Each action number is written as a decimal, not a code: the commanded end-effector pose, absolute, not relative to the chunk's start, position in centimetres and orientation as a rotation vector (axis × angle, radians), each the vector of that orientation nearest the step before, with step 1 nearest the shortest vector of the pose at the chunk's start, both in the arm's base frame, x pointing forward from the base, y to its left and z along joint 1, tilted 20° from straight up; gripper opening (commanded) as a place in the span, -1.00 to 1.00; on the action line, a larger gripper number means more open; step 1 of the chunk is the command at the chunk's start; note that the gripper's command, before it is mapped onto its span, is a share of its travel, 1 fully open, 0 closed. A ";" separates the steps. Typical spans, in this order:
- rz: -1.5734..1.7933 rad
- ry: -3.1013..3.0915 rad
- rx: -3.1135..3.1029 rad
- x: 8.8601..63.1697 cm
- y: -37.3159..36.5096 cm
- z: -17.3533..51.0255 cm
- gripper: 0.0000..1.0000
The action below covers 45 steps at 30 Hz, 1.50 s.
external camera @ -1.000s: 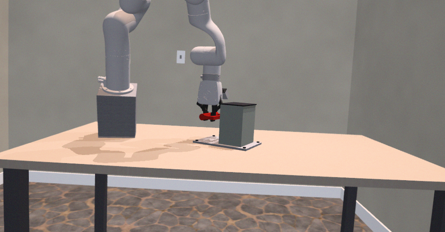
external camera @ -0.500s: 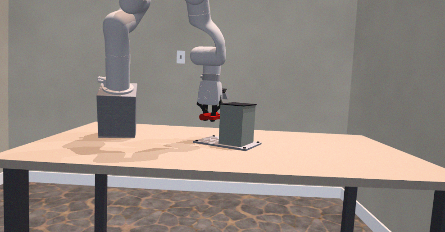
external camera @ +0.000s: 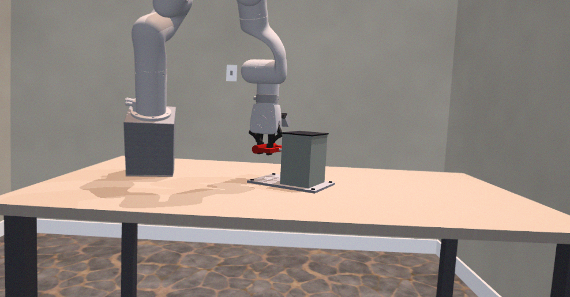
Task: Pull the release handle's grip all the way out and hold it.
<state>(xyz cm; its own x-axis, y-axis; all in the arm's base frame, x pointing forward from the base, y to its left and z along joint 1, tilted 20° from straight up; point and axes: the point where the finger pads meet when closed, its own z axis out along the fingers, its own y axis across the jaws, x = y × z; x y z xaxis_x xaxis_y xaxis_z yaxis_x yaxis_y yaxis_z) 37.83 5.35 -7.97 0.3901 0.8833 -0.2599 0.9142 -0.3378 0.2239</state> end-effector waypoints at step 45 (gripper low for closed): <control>-0.129 1.570 2.322 33.6 7.1 -9.0 -1.00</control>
<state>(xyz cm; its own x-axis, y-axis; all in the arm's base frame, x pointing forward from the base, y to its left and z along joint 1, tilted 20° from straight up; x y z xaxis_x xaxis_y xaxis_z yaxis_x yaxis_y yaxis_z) 33.70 6.87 -8.99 0.3896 0.8834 -0.2603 0.9144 -0.3372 0.2241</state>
